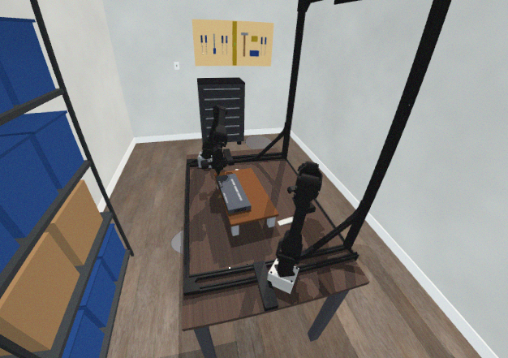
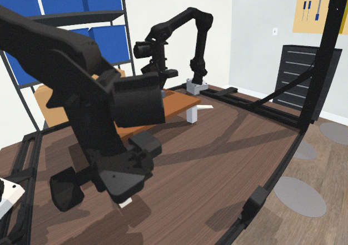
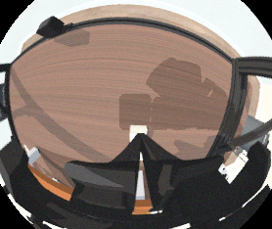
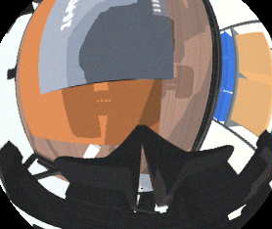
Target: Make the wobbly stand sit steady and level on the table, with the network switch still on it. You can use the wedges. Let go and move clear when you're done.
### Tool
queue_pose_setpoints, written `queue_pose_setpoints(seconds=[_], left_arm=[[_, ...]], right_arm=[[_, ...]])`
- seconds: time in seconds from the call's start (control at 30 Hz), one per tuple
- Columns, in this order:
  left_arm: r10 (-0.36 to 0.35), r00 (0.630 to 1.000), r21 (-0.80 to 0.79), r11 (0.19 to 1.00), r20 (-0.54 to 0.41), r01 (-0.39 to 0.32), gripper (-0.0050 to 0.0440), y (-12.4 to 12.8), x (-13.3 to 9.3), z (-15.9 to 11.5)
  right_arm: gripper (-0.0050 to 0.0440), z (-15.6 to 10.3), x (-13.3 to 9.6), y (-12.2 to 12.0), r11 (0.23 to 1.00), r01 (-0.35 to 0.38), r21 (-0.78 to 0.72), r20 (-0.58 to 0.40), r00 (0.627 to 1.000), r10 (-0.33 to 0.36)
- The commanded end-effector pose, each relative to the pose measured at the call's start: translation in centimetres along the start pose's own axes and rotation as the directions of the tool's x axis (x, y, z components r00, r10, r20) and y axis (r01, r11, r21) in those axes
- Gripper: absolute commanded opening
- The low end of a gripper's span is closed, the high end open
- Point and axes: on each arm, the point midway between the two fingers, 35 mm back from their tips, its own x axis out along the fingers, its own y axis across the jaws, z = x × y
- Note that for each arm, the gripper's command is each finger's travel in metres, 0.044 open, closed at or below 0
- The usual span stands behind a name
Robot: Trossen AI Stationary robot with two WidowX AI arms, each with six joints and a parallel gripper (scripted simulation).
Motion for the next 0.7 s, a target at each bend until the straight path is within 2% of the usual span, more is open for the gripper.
queue_pose_setpoints(seconds=[0.0,0.67], left_arm=[[-0.004,1.0,0.006,1.0,0.0,0.004,0.0,-0.04,0.02,0.0],[-0.004,1.0,0.006,1.0,0.0,0.004,0.0,-0.04,0.02,0.0]], right_arm=[[0.0,-0.23,0.8,-0.01,1.0,-0.002,0.003,-0.021,1.0,0.002],[0.0,-0.23,0.8,-0.01,1.0,-0.002,0.003,-0.021,1.0,0.002]])
